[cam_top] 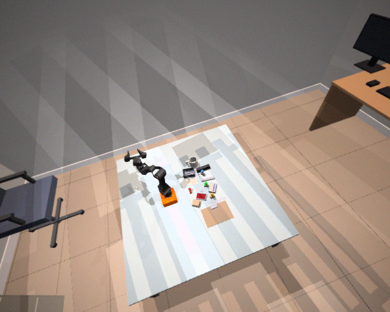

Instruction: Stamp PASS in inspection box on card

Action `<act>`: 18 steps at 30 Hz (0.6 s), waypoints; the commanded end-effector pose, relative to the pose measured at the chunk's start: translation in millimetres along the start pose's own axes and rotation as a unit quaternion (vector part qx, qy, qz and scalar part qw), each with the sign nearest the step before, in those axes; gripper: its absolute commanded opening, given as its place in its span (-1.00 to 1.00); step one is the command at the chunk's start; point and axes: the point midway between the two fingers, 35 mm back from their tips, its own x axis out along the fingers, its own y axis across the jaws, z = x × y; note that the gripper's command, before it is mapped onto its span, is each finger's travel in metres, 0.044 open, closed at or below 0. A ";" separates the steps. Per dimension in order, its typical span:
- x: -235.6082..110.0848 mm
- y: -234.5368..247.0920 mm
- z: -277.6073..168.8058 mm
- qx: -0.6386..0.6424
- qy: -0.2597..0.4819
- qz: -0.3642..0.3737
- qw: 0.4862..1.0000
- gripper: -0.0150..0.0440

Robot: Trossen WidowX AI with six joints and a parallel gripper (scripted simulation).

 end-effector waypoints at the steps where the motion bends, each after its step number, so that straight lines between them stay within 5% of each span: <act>1: 1.3 2.3 0.0 0.003 -0.001 0.003 1.000 0.78; 7: 32.2 83.2 -4.6 0.095 -0.020 0.117 0.988 0.26; 18: 23.9 239.8 -34.8 0.264 0.013 0.320 0.910 0.26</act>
